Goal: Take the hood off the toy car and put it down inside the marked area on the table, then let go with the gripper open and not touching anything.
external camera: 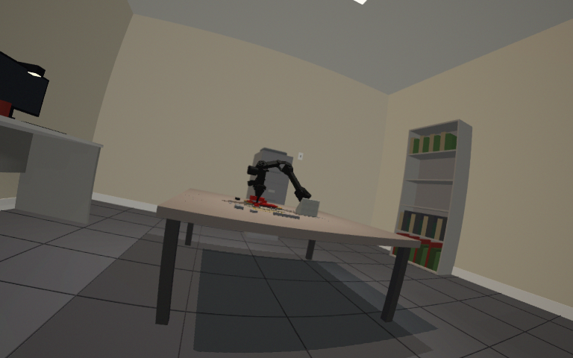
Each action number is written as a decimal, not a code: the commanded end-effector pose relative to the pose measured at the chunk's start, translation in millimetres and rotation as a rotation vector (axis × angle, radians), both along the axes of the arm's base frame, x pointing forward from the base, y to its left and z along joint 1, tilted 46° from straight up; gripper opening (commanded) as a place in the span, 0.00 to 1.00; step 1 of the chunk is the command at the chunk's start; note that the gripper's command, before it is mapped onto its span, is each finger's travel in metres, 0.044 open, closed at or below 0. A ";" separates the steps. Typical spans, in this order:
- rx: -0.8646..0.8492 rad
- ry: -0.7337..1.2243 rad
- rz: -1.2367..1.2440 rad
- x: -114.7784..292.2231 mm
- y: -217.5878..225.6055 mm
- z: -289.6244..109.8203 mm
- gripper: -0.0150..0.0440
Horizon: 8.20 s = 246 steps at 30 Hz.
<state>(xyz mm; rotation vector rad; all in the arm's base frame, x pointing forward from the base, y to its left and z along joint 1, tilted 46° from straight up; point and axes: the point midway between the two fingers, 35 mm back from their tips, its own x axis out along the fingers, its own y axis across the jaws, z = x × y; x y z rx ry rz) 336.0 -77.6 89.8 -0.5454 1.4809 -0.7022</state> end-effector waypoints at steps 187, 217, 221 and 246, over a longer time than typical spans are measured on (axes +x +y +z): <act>0.016 -0.006 -0.001 -22.4 156.3 -169.5 0.25; 0.015 -0.006 -0.001 -23.6 145.1 -180.0 0.25; 0.015 -0.006 -0.001 -23.7 143.6 -181.4 0.25; 0.018 -0.007 -0.007 -24.6 138.2 -187.4 0.52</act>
